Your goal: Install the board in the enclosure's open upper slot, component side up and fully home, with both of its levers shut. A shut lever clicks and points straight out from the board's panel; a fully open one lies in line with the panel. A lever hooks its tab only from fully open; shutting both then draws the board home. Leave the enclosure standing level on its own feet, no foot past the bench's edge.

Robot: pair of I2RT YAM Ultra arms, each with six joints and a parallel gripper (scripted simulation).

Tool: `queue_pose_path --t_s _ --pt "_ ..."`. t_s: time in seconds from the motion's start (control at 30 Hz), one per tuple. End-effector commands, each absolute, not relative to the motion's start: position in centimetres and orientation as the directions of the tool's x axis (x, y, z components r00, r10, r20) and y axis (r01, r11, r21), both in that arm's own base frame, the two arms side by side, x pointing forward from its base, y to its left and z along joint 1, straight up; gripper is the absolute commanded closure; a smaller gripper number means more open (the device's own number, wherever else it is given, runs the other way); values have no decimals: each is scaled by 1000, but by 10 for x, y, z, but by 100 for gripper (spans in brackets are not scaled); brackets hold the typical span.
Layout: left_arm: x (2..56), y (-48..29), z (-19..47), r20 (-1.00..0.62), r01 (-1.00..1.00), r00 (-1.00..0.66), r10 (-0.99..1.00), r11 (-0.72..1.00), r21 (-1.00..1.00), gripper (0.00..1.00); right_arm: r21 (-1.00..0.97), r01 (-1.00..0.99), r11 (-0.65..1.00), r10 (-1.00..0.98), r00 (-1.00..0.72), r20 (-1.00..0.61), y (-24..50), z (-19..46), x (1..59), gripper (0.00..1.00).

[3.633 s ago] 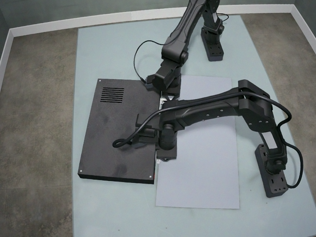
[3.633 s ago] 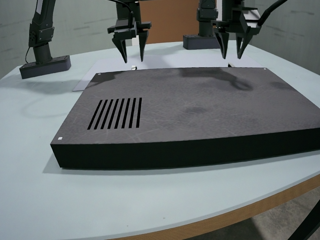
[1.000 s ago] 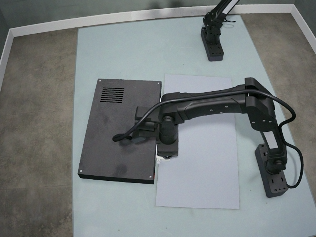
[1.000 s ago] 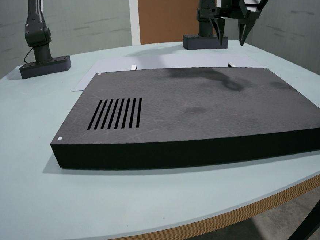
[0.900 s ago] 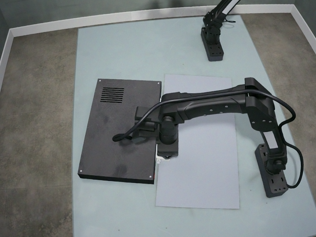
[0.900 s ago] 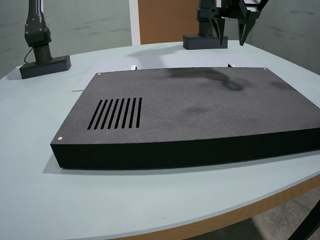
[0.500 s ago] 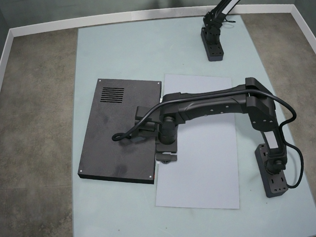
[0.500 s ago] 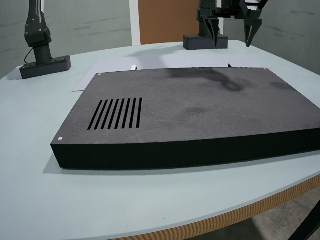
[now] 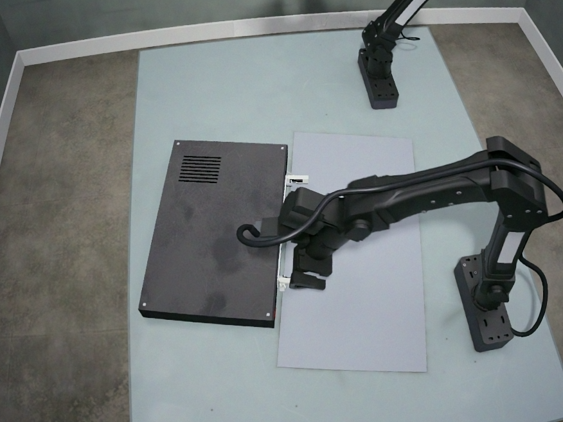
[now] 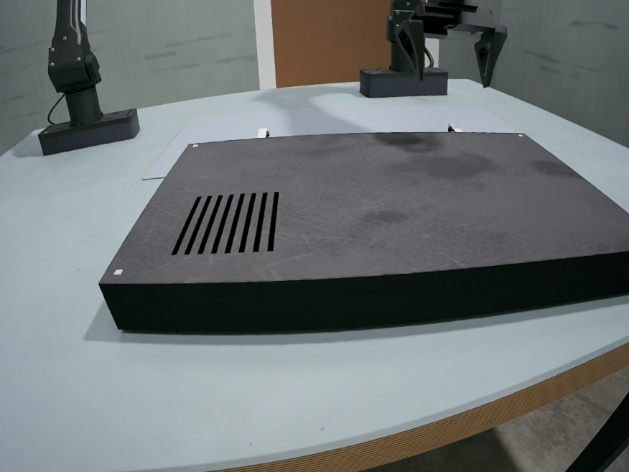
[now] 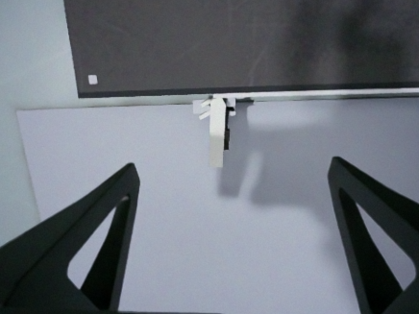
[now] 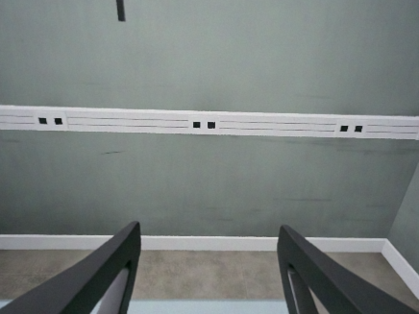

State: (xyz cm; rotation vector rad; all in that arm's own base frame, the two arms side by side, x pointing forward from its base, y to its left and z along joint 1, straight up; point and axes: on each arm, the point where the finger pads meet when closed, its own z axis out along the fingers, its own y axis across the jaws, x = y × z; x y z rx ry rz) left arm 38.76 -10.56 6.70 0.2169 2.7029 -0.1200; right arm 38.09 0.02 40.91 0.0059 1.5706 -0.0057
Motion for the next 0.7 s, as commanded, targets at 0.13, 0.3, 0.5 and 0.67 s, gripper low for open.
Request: queue_pose_path --t_s 0.13,0.3,0.5,0.67 --pt "398 -107 79 -654 208 -749 106 975 -80 0 -1 5 1000 -1 1 -1000 -1 406 382 36" --pt "390 -105 73 -678 214 -728 103 973 -82 0 -1 5 1000 -1 1 -1000 -1 406 382 36" --pt "381 -103 65 -657 211 -746 107 974 -81 0 -1 5 1000 -1 1 -1000 -1 406 382 36" --pt "381 -102 65 -656 209 -747 106 975 -80 0 -1 5 1000 -1 1 -1000 -1 406 382 36"
